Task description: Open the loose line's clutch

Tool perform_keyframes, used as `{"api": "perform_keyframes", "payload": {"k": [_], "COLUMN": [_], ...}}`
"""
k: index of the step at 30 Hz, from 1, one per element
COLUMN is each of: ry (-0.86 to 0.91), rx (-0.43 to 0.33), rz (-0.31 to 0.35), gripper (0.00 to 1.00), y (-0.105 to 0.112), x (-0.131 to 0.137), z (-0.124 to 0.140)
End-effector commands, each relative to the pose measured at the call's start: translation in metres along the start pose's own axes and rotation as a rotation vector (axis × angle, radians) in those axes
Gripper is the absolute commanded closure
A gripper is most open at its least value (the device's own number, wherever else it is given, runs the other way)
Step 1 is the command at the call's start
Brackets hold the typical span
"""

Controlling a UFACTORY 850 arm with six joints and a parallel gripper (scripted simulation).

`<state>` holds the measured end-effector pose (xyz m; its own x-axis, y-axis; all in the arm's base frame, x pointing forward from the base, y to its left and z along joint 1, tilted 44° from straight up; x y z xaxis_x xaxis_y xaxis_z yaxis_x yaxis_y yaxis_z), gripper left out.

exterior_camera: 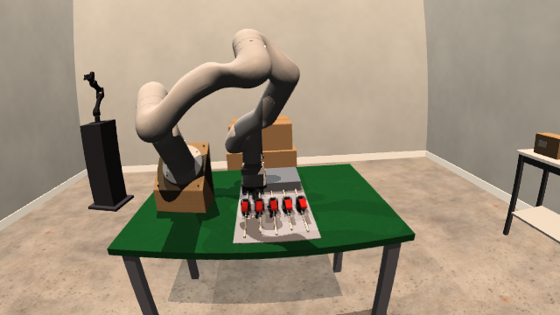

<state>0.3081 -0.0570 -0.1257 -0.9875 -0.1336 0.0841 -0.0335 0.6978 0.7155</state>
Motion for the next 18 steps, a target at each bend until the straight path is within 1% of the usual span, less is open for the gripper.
{"api": "perform_keyframes", "payload": {"k": [1, 5, 10, 12, 18], "ry": [0.000, 0.000, 0.000, 0.000, 0.000], "rx": [0.000, 0.000, 0.000, 0.000, 0.000], "rz": [-0.001, -0.001, -0.001, -0.001, -0.001], "gripper": [1.00, 1.00, 1.00, 1.00, 1.00], "y": [0.000, 0.002, 0.016, 0.016, 0.046], "x": [0.000, 0.000, 0.000, 0.000, 0.000], "z": [0.000, 0.000, 0.000, 0.000, 0.000]}}
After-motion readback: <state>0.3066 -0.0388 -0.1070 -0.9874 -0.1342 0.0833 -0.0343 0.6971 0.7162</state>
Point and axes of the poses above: the point where the finger pads meet when closed, its own y axis back along the fingers, its own x axis across the jaws, z = x × y, the point moved 2 cm from there along y, back along the fingers, and after that the axes turned 1 degree about y, right-handed, at the moved point
